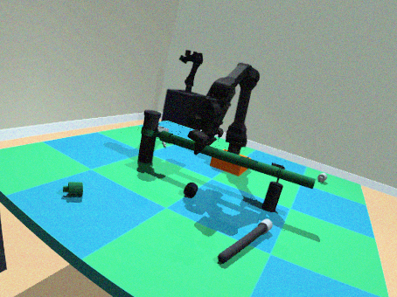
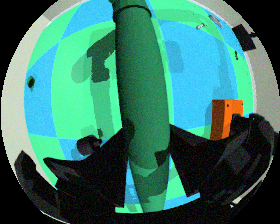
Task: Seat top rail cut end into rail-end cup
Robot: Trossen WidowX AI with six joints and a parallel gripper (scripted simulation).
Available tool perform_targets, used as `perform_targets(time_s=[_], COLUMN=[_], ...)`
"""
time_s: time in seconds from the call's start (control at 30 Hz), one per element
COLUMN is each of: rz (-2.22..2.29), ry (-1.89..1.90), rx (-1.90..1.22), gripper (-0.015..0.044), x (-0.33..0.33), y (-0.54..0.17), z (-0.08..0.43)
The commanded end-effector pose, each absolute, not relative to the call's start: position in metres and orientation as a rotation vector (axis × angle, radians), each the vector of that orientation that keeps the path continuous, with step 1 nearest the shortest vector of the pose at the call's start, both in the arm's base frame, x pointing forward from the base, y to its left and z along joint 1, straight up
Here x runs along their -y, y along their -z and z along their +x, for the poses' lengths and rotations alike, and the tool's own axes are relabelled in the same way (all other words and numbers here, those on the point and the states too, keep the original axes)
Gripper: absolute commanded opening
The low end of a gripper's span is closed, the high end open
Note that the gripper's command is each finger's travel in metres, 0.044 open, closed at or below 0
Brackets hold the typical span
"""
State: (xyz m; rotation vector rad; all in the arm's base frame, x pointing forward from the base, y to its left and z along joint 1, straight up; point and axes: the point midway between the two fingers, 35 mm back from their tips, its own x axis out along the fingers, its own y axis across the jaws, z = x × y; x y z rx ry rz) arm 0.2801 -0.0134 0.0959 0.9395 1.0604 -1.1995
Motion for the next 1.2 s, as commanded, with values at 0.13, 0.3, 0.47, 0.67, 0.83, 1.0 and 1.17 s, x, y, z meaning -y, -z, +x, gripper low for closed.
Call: perform_targets(time_s=[0.13,0.3,0.47,0.67,0.83,1.0,1.17], rz=[0.932,0.932,0.932,0.932,0.932,0.932,0.931], ry=[1.201,1.202,1.202,1.202,1.202,1.202,1.202], rx=[-1.049,-1.049,-1.049,-1.049,-1.049,-1.048,-1.048], gripper=[0.0,0.0,0.0,0.0,0.0,0.0,0.0], x=[0.02,0.022,0.024,0.027,0.029,0.031,0.033], y=[-0.097,-0.098,-0.098,-0.098,-0.098,-0.099,-0.099], z=[0.282,0.282,0.283,0.283,0.284,0.284,0.284])
